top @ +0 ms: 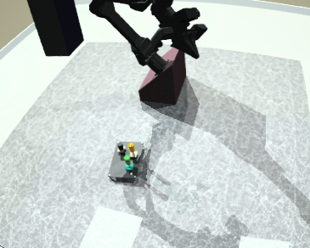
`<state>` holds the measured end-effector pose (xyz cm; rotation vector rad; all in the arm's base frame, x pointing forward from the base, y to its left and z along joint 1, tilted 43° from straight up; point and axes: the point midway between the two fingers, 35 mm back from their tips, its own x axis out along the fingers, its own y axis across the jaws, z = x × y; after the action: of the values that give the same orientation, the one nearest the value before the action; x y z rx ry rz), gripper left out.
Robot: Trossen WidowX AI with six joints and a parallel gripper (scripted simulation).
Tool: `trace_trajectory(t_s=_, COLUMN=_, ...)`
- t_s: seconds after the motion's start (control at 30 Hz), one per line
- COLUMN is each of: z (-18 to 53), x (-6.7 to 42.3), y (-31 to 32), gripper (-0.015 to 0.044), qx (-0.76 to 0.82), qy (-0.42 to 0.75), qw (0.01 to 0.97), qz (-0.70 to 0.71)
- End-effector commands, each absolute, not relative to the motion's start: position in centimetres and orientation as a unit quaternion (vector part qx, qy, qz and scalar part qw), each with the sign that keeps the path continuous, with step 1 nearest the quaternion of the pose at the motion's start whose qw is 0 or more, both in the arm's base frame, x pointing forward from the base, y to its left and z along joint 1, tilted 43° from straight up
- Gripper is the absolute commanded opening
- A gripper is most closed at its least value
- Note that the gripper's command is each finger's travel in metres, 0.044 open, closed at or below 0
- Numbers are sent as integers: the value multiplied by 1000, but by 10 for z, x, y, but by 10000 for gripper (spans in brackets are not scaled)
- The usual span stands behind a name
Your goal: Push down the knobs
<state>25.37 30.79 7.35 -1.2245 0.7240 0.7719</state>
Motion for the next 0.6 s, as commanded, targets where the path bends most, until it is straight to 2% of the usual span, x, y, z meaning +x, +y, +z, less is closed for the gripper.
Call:
trace_trajectory(t_s=0.0, z=70, x=267, y=295, gripper=0, qx=-510, qy=361, qw=720, qz=303)
trace_trajectory(t_s=0.57, z=56, x=305, y=241, gripper=0, qx=-333, qy=474, qw=807, qz=118)
